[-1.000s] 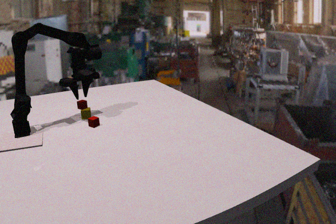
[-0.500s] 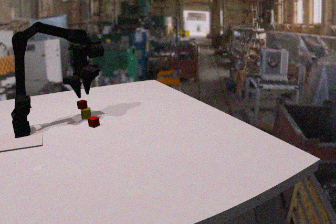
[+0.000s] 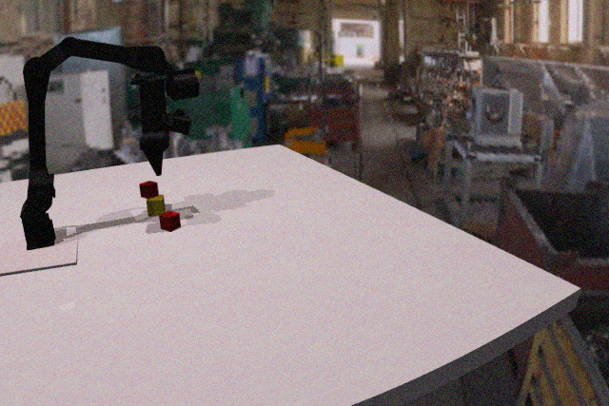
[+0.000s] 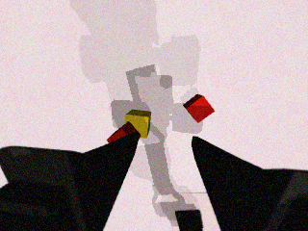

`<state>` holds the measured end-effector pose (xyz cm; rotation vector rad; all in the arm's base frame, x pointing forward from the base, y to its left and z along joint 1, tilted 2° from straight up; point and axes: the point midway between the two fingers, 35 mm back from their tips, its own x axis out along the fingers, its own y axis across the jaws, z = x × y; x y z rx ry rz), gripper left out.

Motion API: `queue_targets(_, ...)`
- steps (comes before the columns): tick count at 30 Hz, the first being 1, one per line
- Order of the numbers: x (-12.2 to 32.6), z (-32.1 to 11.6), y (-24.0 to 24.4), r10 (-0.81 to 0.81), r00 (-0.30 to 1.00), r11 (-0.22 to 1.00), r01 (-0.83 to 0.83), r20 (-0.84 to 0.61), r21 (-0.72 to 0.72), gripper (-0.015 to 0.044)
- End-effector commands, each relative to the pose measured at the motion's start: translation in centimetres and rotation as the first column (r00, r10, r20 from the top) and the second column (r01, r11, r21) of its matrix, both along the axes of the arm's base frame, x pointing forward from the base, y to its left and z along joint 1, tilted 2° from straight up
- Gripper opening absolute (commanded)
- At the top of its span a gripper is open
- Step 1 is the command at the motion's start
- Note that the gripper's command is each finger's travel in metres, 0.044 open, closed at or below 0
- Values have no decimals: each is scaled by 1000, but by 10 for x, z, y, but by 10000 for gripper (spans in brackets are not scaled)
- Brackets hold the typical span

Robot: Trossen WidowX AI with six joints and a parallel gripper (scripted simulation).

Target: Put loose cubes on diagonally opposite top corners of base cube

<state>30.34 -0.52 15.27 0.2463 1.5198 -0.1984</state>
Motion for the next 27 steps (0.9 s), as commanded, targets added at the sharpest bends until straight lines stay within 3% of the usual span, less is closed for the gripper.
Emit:
queue_targets(1,1,1,-14,172,985,985,-172,-7,-5,265)
queue_targets(14,-3,11,-58,661,750,750,-661,-6,-28,265)
queue_targets(22,-3,11,-61,682,731,731,-682,-6,-29,265)
queue_targets(27,0,-19,-60,682,731,731,-682,-6,-29,265)
